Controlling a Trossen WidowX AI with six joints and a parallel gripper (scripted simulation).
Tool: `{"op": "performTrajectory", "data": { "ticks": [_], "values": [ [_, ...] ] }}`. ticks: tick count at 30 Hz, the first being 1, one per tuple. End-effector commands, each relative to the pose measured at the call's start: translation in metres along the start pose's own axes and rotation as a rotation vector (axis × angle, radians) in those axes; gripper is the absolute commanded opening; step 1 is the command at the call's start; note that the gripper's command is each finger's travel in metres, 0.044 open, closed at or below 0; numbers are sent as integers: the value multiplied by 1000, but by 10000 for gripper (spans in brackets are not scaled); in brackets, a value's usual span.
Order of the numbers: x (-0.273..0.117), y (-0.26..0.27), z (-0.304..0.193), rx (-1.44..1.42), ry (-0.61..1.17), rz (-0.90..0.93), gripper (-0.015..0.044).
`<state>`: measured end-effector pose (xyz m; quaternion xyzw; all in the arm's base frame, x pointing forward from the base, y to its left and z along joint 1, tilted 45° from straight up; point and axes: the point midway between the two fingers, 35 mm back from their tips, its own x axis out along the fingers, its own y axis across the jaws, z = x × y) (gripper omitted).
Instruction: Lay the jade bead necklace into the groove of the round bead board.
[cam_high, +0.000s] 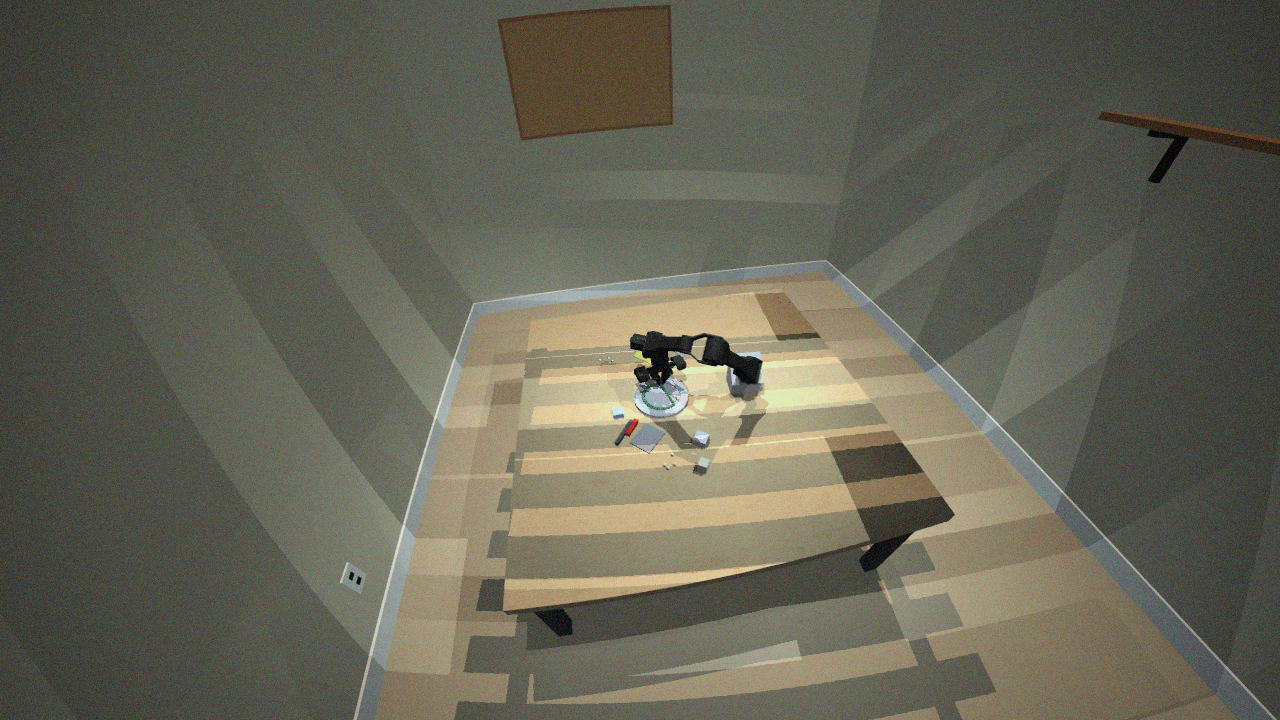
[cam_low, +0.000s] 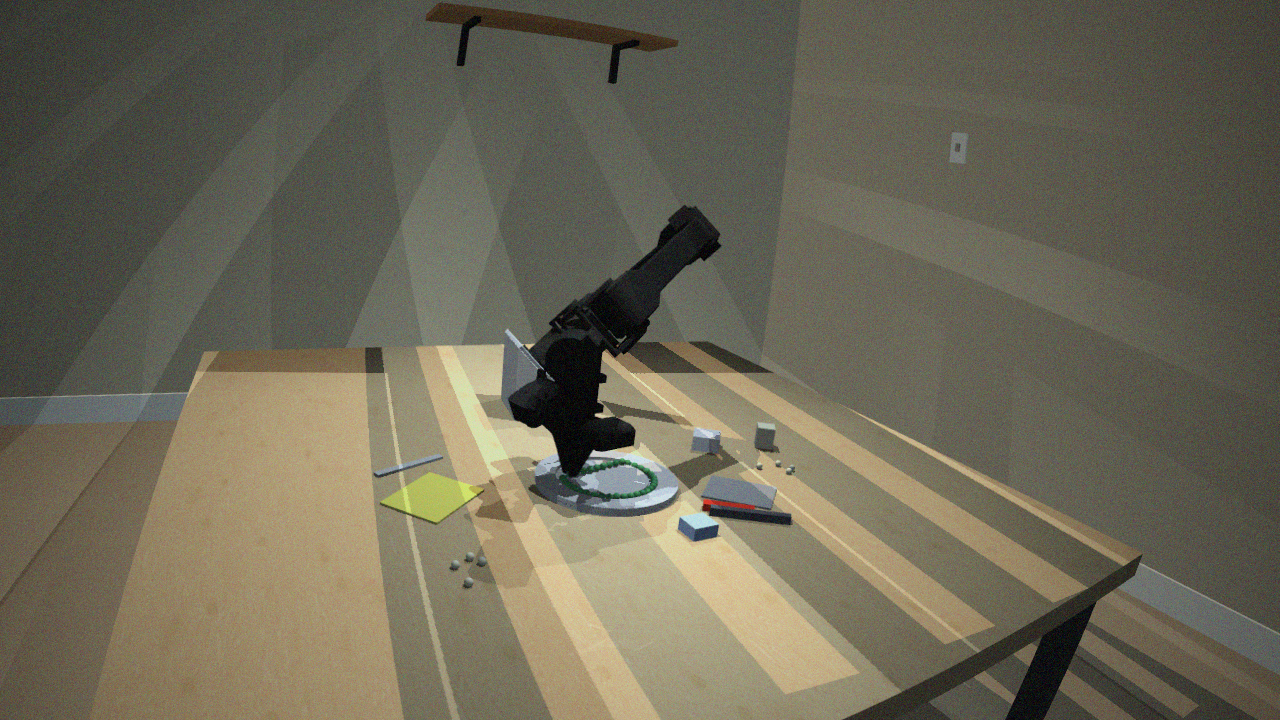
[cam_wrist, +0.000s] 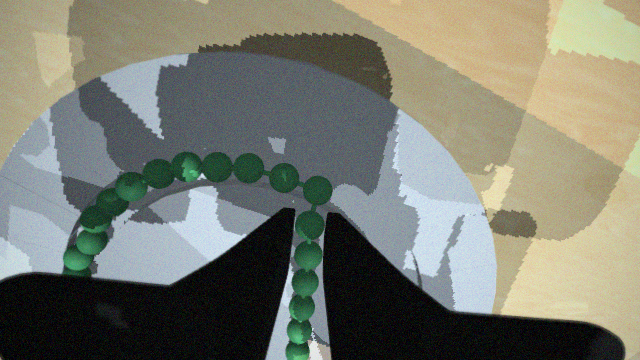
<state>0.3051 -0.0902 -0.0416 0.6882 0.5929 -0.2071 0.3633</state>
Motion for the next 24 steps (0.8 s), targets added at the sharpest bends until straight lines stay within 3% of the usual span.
{"op": "performTrajectory", "data": {
  "ticks": [1, 24],
  "values": [
    [0, 0, 0, 0, 0, 0, 0],
    [-2, 0, 0, 2, 2, 0, 0]
  ]
}}
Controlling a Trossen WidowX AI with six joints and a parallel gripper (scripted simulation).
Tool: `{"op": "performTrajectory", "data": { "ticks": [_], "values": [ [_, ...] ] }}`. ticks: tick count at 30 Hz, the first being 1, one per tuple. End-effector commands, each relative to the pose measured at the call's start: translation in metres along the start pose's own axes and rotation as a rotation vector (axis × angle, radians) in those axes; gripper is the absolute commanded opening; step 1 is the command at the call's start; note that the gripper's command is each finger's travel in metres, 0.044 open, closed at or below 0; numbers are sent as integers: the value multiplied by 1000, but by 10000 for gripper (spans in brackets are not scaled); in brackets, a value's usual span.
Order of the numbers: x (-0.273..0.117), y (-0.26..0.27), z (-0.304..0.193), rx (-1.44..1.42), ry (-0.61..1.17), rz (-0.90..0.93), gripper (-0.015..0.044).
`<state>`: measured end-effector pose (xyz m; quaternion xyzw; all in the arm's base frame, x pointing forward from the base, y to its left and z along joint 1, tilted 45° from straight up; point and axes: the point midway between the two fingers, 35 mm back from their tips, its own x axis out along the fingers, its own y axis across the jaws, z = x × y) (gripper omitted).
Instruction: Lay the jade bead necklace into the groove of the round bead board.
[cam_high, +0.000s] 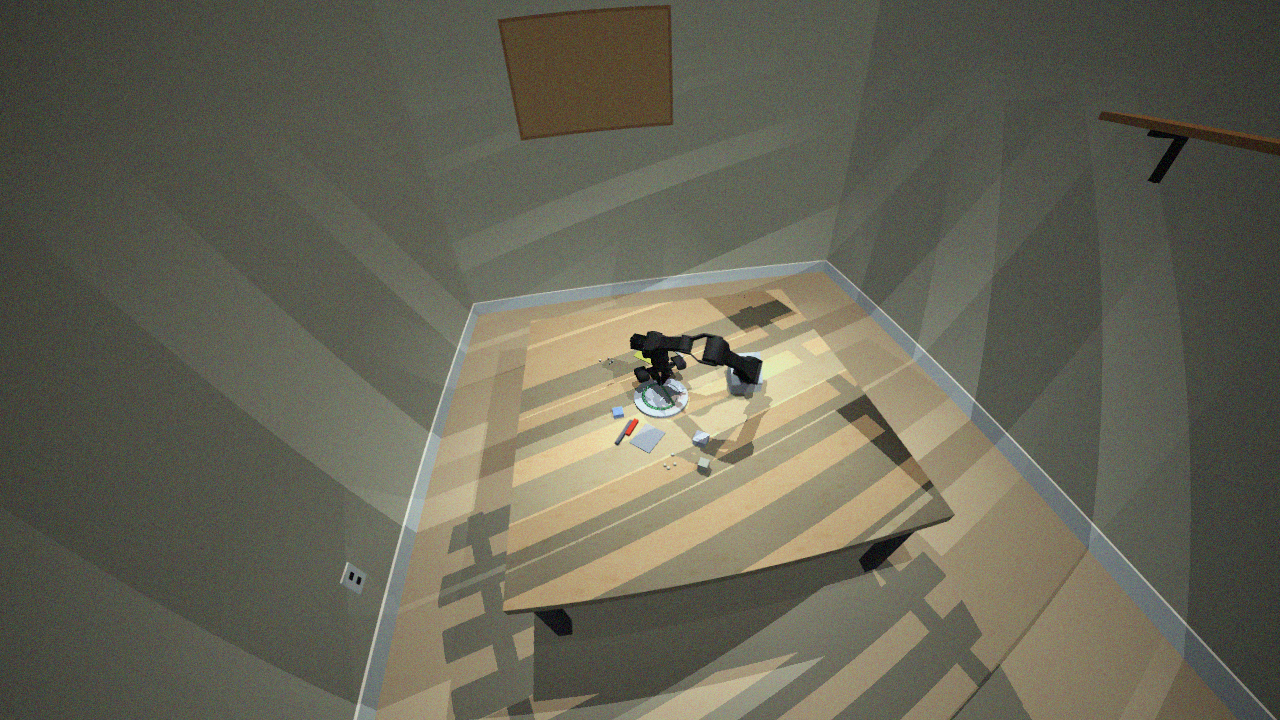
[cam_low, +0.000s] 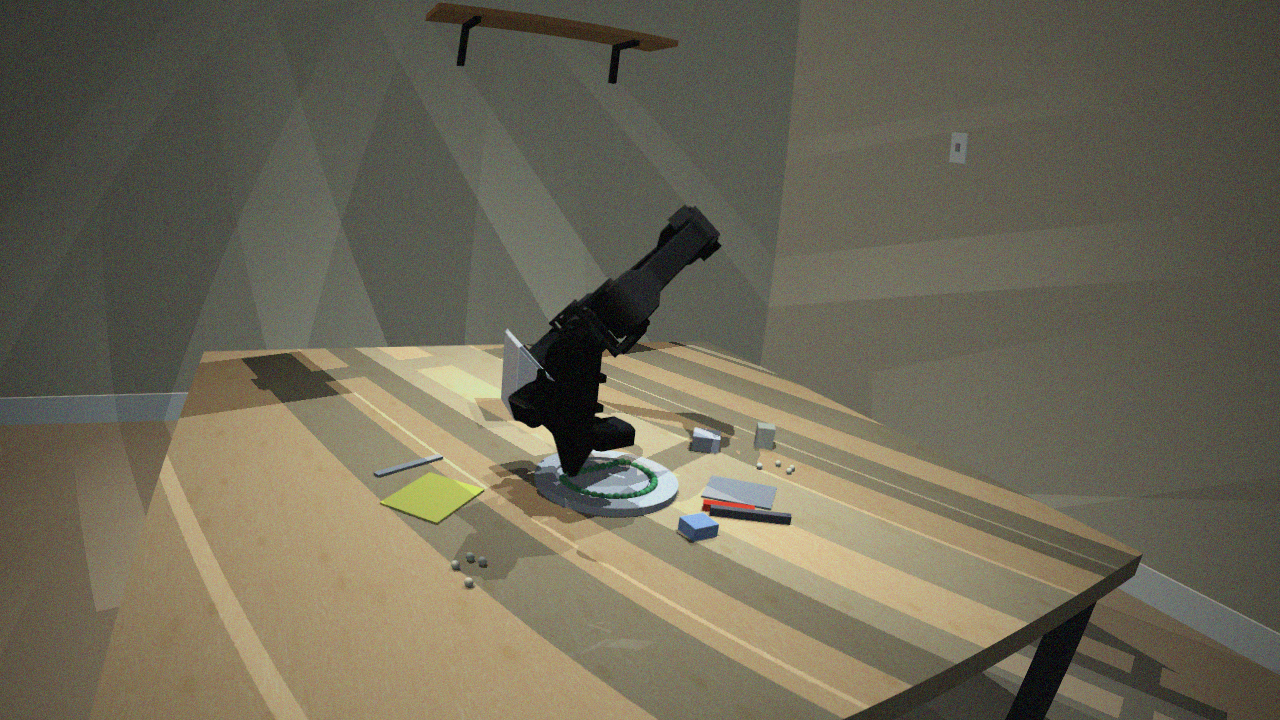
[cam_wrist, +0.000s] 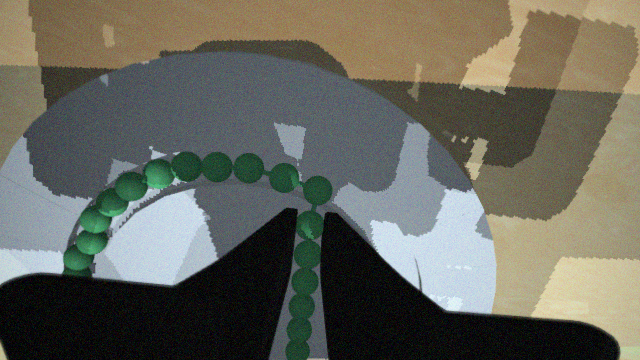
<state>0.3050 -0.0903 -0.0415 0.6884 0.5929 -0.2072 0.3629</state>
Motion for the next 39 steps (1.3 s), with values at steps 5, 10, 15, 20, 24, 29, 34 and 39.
{"op": "performTrajectory", "data": {
  "ticks": [5, 10, 15, 20, 24, 29, 34, 39],
  "values": [
    [-6, -1, 0, 7, 7, -2, 0],
    [-6, -11, 6, 7, 6, -2, 0],
    [-6, -13, 7, 7, 6, -2, 0],
    [-6, -13, 7, 7, 6, -2, 0],
    [-2, -12, 7, 7, 6, -2, 0],
    [2, -13, 7, 7, 6, -2, 0],
    [2, -13, 7, 7, 6, -2, 0],
    [2, -13, 7, 7, 6, -2, 0]
  ]
}}
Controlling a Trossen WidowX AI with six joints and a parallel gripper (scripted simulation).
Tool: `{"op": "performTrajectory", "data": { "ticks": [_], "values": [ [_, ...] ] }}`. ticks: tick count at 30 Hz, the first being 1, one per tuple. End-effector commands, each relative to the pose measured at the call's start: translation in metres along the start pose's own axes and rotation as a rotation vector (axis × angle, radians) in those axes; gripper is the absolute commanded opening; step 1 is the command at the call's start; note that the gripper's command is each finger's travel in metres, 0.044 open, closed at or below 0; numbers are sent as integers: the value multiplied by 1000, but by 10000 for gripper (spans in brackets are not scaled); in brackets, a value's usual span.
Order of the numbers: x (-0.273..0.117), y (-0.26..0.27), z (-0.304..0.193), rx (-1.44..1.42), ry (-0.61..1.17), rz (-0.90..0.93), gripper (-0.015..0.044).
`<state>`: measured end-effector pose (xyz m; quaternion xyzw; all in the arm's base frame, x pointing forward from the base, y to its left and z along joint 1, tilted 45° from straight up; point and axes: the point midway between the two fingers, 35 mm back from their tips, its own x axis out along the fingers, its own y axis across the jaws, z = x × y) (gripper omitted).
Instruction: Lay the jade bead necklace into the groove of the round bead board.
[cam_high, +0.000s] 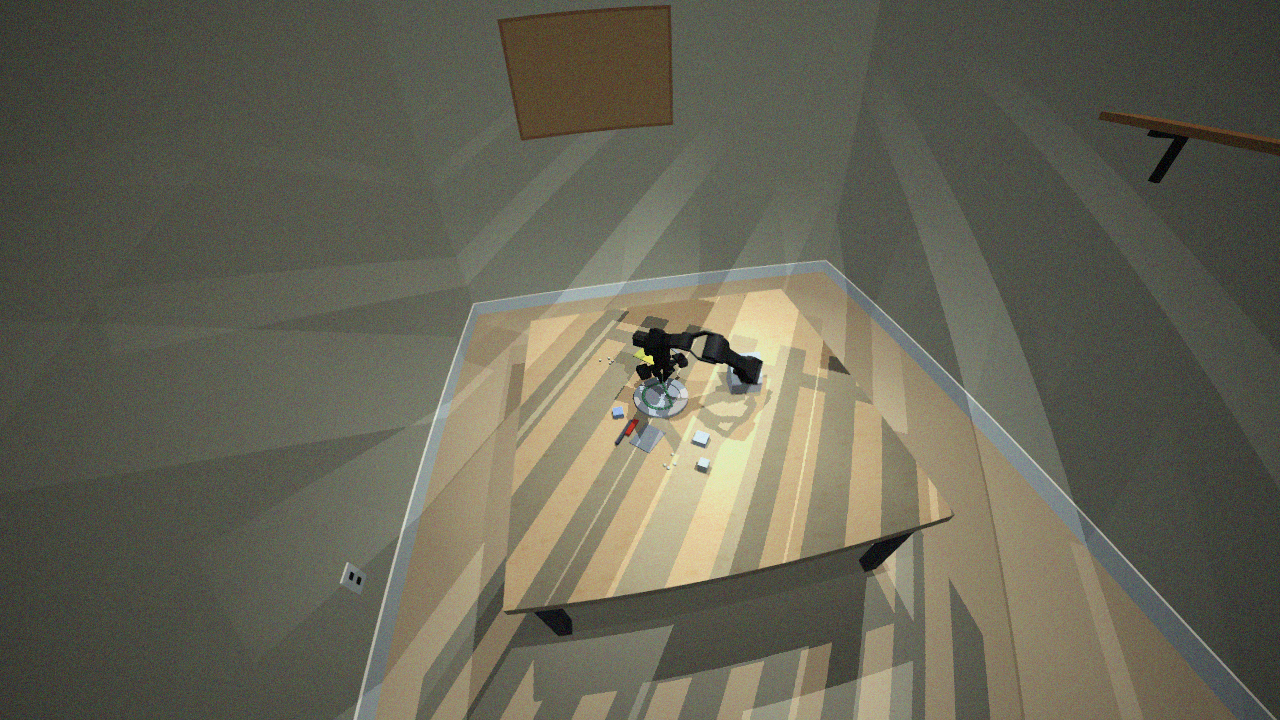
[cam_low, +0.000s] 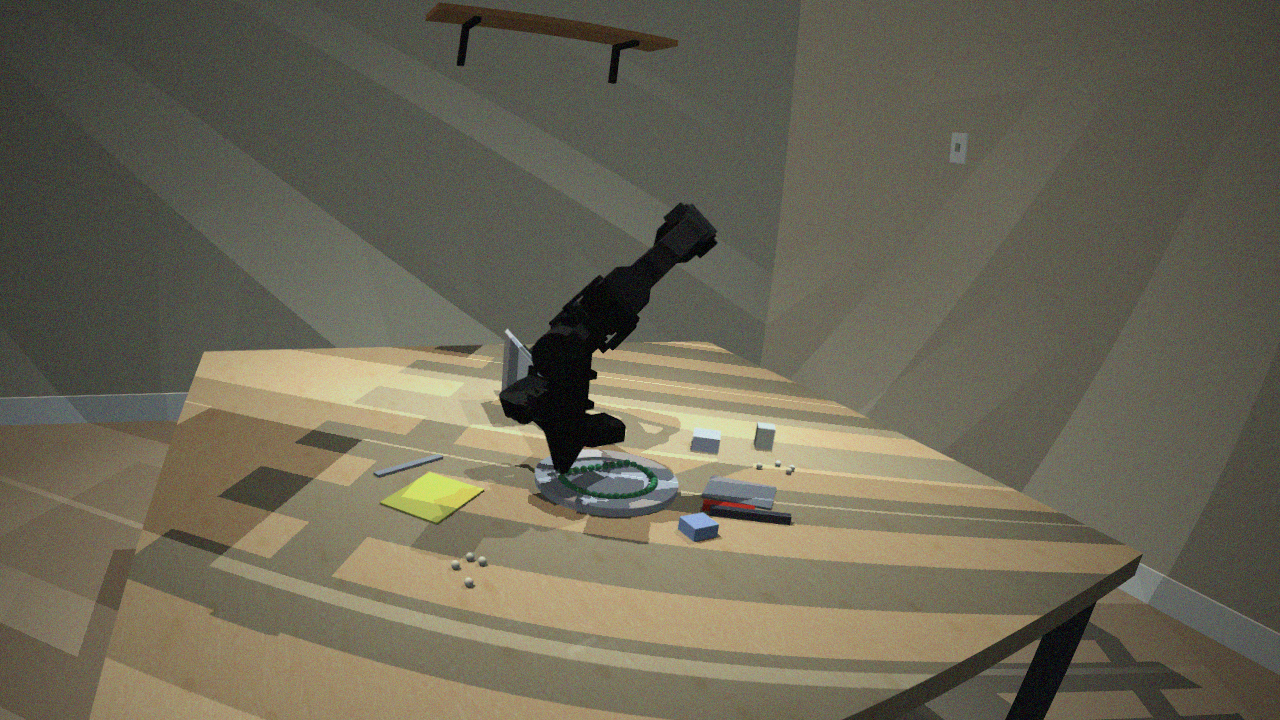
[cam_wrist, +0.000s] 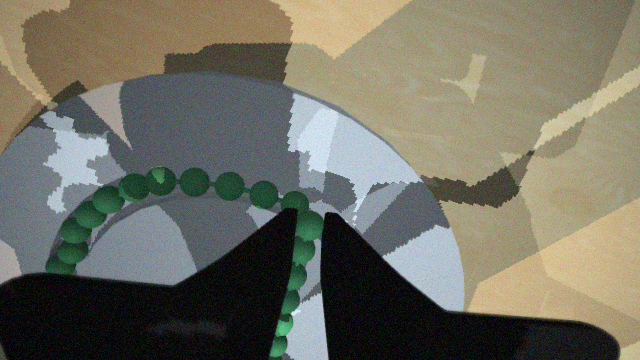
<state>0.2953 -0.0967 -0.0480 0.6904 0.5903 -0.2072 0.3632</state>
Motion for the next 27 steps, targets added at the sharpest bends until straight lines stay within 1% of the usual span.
{"op": "performTrajectory", "data": {
  "ticks": [1, 2, 19, 27],
  "values": [
    [4, -2, -1, 5, 8, -8, 0],
    [4, -2, -1, 5, 8, -8, 0],
    [-1, -1, -1, 5, 7, -6, 440],
    [-4, -1, -1, 5, 7, -8, 440]
  ]
}}
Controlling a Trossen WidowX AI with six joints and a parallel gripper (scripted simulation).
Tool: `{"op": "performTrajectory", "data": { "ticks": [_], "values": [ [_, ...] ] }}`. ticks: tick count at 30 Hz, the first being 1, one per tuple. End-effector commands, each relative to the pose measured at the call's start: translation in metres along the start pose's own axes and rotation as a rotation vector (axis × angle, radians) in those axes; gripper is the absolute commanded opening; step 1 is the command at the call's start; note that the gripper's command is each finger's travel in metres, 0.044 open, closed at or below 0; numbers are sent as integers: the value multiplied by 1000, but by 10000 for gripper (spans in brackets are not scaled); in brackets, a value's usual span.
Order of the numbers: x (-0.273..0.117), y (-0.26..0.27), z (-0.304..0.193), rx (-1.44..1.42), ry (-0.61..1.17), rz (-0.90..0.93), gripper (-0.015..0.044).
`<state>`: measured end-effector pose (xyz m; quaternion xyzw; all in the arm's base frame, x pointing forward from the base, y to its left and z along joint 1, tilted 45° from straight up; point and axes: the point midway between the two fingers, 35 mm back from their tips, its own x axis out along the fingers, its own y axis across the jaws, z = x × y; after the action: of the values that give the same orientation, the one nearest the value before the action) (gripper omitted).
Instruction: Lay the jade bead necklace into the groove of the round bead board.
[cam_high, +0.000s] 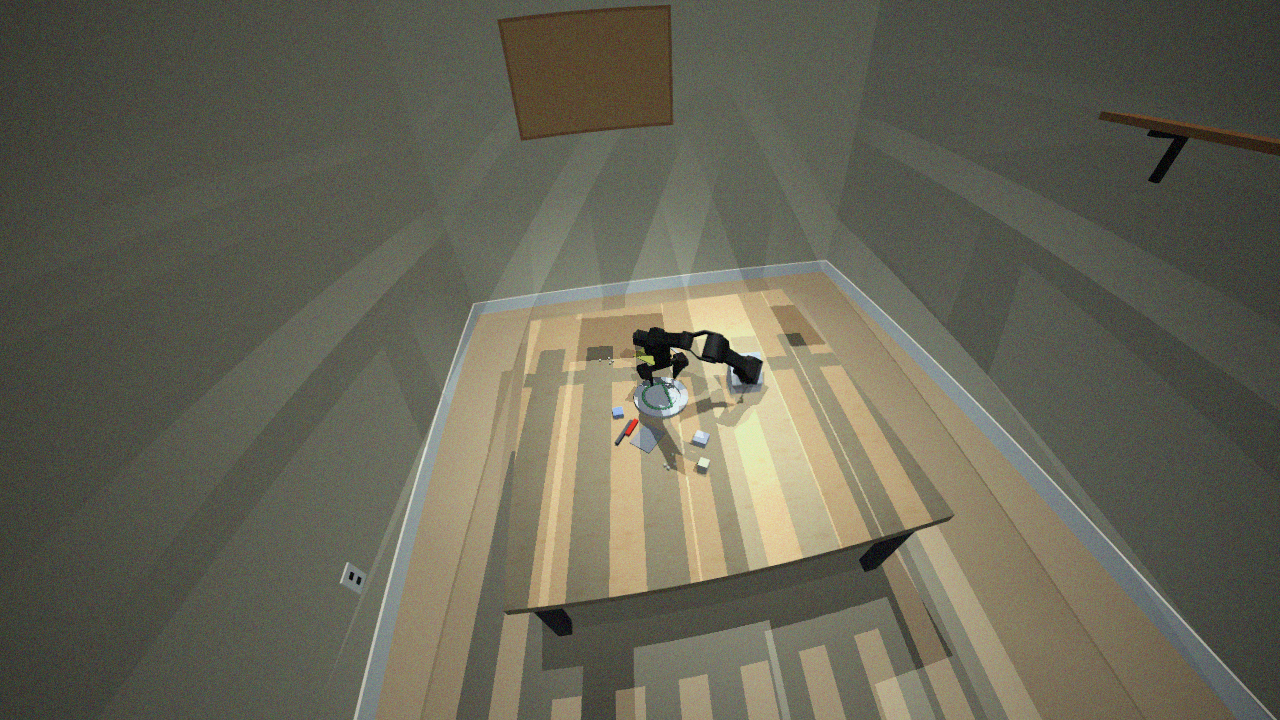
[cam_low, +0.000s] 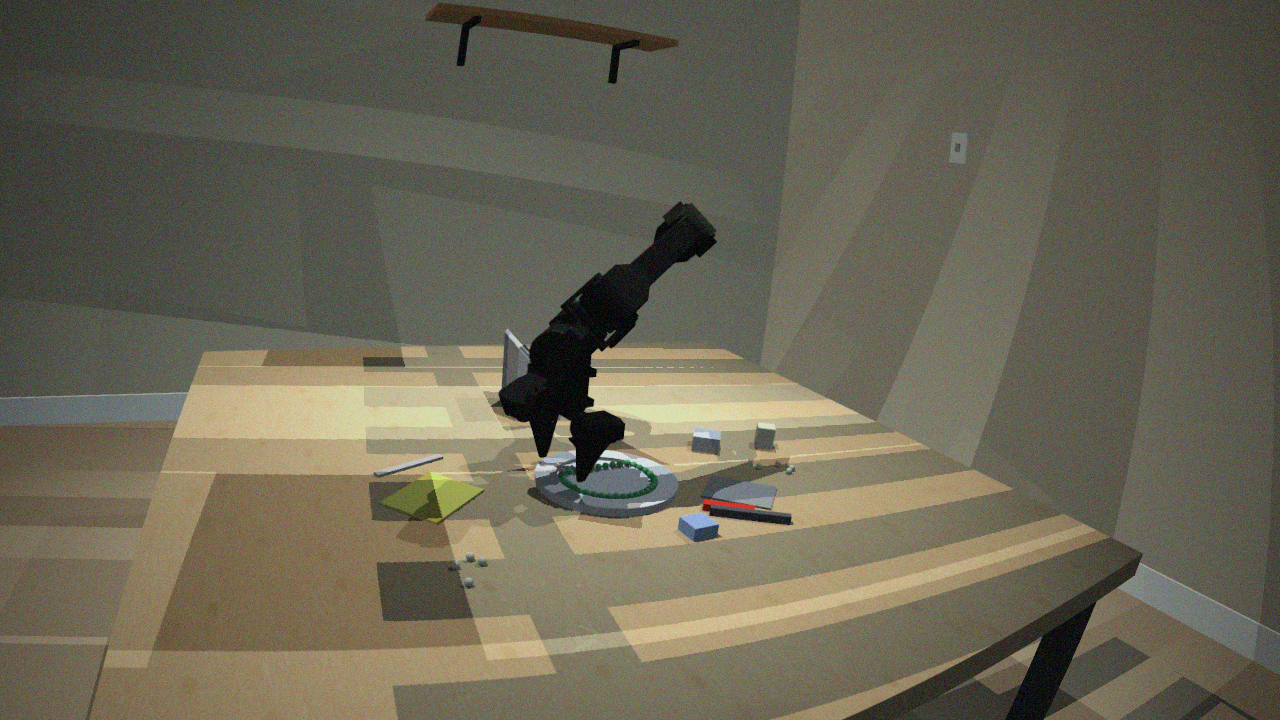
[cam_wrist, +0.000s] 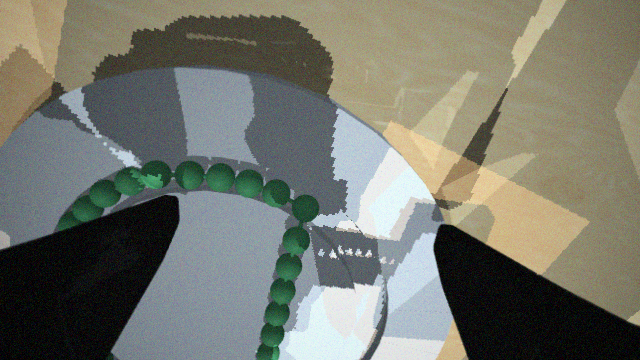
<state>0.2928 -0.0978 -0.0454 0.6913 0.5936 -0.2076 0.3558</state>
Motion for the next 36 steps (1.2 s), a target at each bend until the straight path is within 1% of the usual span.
{"op": "performTrajectory", "data": {
  "ticks": [1, 13, 16, 25, 29, 33, 36],
  "values": [
    [-1, 0, 0, -5, -4, -1, 440],
    [-1, 0, 0, -5, -4, -1, 440],
    [-5, 4, -11, 15, -4, -2, 361],
    [-26, 16, -80, 137, -2, -2, 125],
    [-32, 16, -105, 182, 0, -2, 120],
    [-31, 16, -106, 184, 1, -2, 120],
    [-21, 16, -106, 184, 1, -2, 120]
  ]
}}
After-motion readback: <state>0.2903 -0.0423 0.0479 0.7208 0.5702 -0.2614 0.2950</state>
